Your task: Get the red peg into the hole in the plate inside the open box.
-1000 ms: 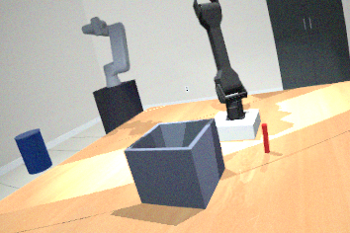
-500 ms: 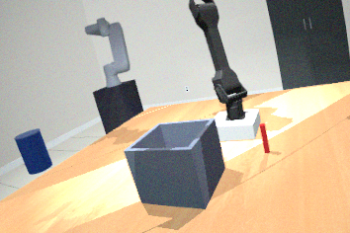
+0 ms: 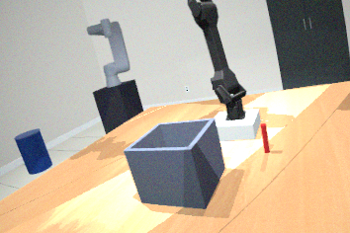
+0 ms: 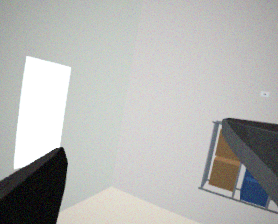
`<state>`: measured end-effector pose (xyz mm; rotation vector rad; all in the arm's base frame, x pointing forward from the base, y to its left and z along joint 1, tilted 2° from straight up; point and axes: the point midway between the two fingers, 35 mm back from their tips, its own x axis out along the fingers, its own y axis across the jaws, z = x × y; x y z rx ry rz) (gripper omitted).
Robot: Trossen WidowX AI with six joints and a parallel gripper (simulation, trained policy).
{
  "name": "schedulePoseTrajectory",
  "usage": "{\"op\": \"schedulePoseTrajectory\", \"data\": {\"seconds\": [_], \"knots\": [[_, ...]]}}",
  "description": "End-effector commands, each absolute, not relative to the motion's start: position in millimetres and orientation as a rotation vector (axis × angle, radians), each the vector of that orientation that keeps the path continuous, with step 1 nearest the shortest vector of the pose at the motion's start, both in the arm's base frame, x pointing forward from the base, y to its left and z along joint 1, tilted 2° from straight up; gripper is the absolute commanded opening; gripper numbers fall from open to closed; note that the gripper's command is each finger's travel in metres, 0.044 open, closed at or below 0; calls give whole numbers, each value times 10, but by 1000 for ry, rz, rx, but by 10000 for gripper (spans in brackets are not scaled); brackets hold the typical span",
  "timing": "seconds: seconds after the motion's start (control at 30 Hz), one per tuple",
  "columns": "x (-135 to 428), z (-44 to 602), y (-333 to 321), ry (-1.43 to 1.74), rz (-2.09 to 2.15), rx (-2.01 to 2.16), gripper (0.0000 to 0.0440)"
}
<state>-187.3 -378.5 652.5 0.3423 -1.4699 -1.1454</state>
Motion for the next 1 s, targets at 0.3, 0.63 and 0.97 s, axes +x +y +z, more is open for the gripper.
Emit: {"op": "schedulePoseTrajectory", "data": {"seconds": [0.3,0.63,0.97], "knots": [[-1288,6387,-3977,-1542,-1038,598,440],[-741,6276,-4037,-1564,-943,805,440],[-184,6165,-3999,-1558,-846,1006,440]]}}
